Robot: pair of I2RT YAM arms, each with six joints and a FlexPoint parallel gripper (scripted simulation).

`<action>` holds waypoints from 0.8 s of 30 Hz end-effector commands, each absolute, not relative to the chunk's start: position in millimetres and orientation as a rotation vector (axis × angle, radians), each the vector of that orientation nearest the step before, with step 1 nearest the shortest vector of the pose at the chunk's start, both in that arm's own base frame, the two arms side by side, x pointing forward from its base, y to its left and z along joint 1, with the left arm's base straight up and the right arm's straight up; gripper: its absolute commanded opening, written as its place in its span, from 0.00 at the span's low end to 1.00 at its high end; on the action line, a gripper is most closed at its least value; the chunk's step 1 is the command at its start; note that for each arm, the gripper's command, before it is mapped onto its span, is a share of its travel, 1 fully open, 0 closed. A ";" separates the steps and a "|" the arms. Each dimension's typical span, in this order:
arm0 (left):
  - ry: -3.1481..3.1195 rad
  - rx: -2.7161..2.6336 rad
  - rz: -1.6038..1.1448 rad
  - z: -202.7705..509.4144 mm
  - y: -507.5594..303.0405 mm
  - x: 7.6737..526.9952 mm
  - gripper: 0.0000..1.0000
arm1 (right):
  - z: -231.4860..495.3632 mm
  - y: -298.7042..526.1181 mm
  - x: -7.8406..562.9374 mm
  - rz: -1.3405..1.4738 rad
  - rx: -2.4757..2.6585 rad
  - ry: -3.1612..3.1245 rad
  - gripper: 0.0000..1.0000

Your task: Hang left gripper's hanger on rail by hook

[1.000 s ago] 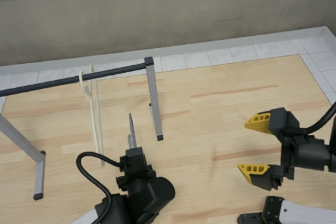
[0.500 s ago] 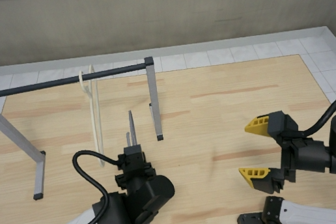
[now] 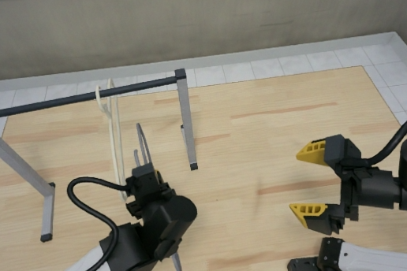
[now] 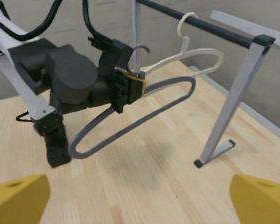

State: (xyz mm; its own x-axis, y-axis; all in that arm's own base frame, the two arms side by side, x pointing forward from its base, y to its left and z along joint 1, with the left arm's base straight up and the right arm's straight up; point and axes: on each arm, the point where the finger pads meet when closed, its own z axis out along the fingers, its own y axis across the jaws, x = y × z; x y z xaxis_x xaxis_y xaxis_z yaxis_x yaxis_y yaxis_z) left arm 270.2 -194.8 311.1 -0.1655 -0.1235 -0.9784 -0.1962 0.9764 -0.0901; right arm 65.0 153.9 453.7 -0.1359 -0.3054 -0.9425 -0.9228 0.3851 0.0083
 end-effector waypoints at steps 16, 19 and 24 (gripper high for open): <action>1.643 -0.253 -0.033 386.5 -184.9 394.6 0.00 | 450.9 152.4 62.1 0.777 -1.123 1.670 1.00; 1.634 -0.244 -0.029 394.6 -181.8 413.0 0.00 | 450.9 152.4 62.1 0.777 -1.123 1.670 1.00; 1.691 -0.184 0.012 386.4 -185.4 432.2 0.00 | 450.9 152.4 62.1 0.777 -1.123 1.670 1.00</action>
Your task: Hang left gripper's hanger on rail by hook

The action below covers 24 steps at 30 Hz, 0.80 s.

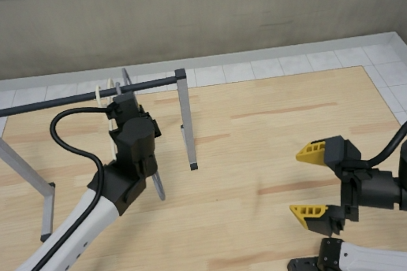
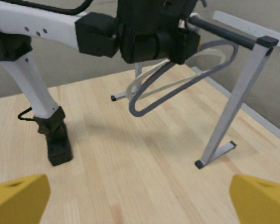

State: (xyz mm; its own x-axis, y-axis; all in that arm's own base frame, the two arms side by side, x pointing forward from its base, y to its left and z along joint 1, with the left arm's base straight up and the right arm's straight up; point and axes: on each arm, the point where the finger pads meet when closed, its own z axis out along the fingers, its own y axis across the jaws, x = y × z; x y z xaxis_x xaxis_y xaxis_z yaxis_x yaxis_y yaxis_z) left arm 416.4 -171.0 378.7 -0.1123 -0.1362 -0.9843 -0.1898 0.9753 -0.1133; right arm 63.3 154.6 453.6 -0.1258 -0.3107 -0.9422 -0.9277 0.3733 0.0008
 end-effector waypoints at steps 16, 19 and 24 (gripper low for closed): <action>1.802 -0.091 0.066 360.8 -196.0 444.3 0.00 | 450.9 152.4 62.1 0.777 -1.123 1.670 1.00; 1.802 -0.091 0.066 360.8 -196.0 444.3 0.00 | 450.9 152.4 62.1 0.777 -1.123 1.670 1.00; 1.802 -0.091 0.066 360.8 -196.0 444.3 0.00 | 450.9 152.4 62.1 0.777 -1.123 1.670 1.00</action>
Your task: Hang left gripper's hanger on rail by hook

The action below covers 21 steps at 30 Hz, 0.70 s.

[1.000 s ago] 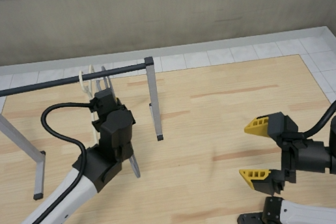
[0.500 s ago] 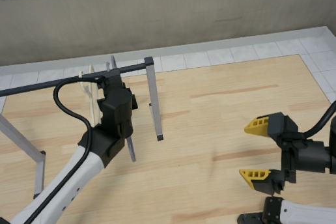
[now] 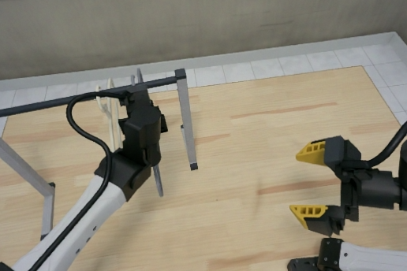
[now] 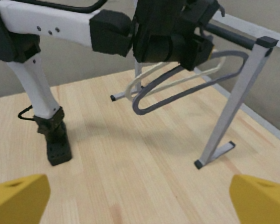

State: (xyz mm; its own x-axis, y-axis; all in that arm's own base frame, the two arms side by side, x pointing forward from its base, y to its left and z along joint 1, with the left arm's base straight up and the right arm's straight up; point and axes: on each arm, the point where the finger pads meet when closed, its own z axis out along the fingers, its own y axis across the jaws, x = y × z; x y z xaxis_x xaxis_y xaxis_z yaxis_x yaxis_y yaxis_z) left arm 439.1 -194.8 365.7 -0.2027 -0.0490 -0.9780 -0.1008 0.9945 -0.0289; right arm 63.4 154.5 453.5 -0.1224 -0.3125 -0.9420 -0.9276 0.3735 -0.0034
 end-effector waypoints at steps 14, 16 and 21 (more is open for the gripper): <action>1.802 -0.079 0.063 335.3 -200.6 460.1 0.00 | 474.1 143.9 87.5 0.709 -0.922 1.652 1.00; 1.805 -0.077 0.066 331.1 -200.7 462.6 0.00 | 476.1 142.9 90.1 0.702 -0.902 1.651 1.00; 1.823 -0.071 0.083 316.1 -200.5 470.1 0.00 | 479.7 140.8 94.8 0.687 -0.865 1.649 1.00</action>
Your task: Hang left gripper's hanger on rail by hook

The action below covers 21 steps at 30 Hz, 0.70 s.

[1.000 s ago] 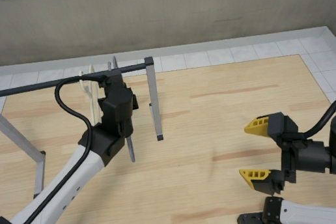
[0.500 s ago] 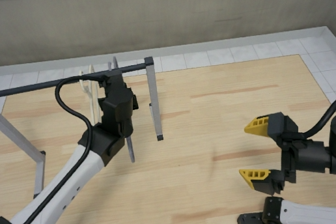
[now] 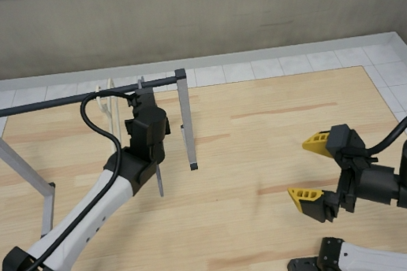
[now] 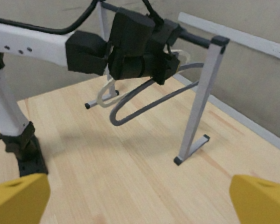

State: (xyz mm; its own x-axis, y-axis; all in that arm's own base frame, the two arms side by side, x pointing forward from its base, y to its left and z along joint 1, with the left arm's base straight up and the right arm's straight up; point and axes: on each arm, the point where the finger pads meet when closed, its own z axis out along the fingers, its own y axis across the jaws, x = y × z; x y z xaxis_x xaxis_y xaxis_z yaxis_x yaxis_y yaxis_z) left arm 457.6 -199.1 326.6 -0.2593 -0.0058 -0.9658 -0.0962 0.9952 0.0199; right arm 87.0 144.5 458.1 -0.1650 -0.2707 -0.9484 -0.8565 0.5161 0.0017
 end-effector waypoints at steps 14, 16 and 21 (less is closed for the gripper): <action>1.814 -0.086 0.081 324.0 -198.4 468.1 0.00 | 480.1 140.6 95.3 0.686 -0.861 1.649 1.00; 1.813 -0.088 0.080 326.3 -197.8 466.7 0.00 | 480.1 140.6 95.3 0.686 -0.861 1.649 1.00; 1.808 -0.093 0.077 333.1 -195.9 462.3 0.11 | 480.1 140.6 95.3 0.686 -0.861 1.649 1.00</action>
State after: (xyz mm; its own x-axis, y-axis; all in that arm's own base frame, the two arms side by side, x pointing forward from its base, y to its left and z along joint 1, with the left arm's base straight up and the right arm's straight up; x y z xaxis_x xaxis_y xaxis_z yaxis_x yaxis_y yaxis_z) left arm 462.4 -198.6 325.2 -0.2516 -0.0098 -0.9678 -0.0996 0.9949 0.0158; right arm 94.8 141.0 462.0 -0.1678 -0.2499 -0.9536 -0.8284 0.5602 -0.0010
